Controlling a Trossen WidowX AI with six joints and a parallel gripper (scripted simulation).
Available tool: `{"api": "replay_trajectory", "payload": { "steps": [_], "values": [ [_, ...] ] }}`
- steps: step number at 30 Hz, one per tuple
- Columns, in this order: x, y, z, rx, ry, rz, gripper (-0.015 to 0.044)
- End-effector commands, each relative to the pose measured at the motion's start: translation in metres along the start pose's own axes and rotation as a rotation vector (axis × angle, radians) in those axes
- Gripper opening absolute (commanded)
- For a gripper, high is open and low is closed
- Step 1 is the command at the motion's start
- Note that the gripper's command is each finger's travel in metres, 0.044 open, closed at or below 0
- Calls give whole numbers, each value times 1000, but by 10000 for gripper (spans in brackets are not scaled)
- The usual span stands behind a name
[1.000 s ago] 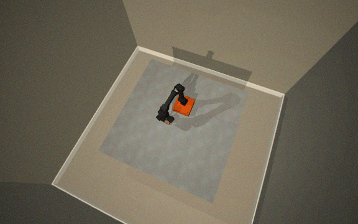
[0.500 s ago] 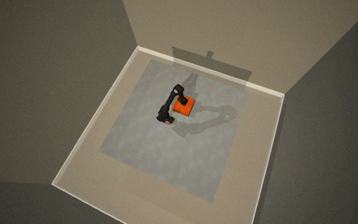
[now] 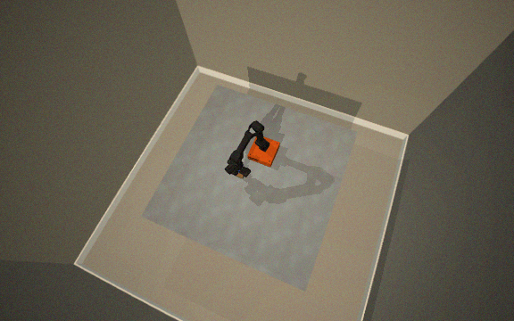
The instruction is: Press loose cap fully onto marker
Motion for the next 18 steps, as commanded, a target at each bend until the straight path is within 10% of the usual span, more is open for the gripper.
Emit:
{"api": "replay_trajectory", "payload": {
  "steps": [1, 9, 18],
  "values": [
    [0, 0, 0, 0, 0, 0, 236],
    [0, 0, 0, 0, 0, 0, 440],
    [-73, 0, 0, 0, 0, 0, 440]
  ]
}}
Point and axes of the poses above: the point midway between the two fingers, 35 mm back from their tips, its own x axis out along the fingers, its own z axis across the jaws, y = z × x, the point moved 10 cm from there along -x, back along the fingers, and after that the axes turned 3 degrees about x, right-handed, at the moved point
